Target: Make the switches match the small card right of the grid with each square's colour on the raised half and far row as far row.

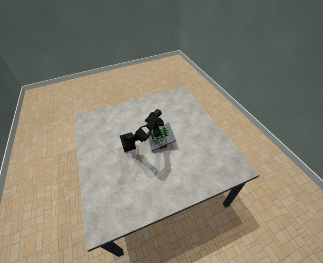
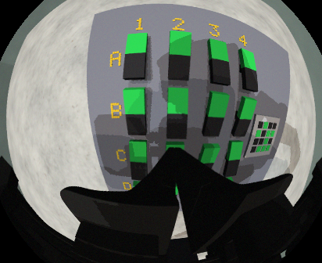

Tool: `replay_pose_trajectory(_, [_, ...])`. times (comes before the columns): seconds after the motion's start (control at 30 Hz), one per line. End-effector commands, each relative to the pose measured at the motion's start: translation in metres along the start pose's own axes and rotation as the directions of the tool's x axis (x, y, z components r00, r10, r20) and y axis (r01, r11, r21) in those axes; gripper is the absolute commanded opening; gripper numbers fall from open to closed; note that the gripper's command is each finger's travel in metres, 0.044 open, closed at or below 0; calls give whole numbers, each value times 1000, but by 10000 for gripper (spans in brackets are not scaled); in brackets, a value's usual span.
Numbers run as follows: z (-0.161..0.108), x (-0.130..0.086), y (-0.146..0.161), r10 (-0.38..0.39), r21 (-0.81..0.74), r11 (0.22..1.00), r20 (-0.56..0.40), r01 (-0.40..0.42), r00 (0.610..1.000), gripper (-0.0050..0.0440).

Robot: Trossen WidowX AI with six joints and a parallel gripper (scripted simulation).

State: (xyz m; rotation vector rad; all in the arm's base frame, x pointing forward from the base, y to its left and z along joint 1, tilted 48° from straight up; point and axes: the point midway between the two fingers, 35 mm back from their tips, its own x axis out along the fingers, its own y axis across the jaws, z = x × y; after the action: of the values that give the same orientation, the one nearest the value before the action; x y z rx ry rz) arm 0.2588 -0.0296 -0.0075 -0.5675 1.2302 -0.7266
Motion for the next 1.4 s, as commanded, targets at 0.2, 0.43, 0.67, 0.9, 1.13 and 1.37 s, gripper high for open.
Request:
replay_pose_trajectory(0.2, [0, -1, 0, 0, -1, 1000, 0, 0, 1000, 0])
replay_pose_trajectory(0.43, [-3, -62, 0, -5, -5, 1000, 25, 5, 1000, 0])
replay_pose_trajectory(0.67, [-35, -63, 23, -4, -6, 1000, 26, 4, 1000, 0])
replay_pose_trajectory(0.9, [-44, -60, 28, -6, -5, 1000, 24, 6, 1000, 0])
replay_pose_trajectory(1.13, [-42, -27, 28, -6, -5, 1000, 0, 6, 1000, 0])
replay_pose_trajectory(1.37, [-42, -19, 27, -6, -5, 1000, 0, 6, 1000, 0])
